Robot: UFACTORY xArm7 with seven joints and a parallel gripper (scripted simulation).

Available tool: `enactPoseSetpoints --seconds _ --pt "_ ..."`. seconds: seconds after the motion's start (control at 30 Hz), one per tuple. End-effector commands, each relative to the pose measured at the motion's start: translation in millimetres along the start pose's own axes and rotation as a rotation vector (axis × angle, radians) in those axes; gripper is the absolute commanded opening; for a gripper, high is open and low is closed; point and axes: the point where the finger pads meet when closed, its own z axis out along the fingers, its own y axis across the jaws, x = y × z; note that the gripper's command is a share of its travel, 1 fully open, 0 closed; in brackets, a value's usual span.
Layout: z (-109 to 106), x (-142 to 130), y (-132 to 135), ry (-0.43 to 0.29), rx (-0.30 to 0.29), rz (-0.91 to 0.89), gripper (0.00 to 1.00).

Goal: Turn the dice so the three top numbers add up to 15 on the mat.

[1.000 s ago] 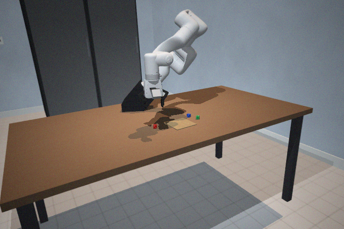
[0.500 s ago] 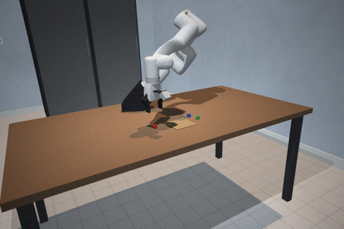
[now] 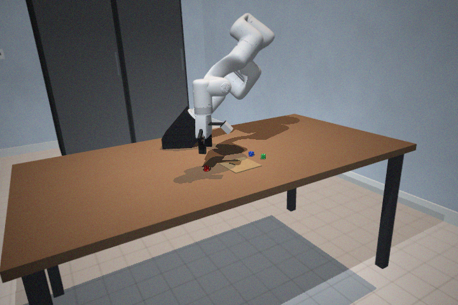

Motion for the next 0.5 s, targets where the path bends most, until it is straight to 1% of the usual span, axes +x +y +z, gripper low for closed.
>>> enactPoseSetpoints --seconds 0.0,0.13,0.3,0.33,0.47 --pt "3.1 -1.0 -0.2 0.008 -0.014 -0.170 1.00" --pt "5.4 -1.1 -1.2 0.008 -0.015 -0.252 1.00" --pt "5.7 -1.1 -1.3 0.007 -0.015 -0.261 1.00" --pt "5.7 -1.1 -1.3 0.007 -0.015 -0.261 0.36" --pt "5.7 -1.1 -1.3 0.007 -0.015 -0.261 0.36"
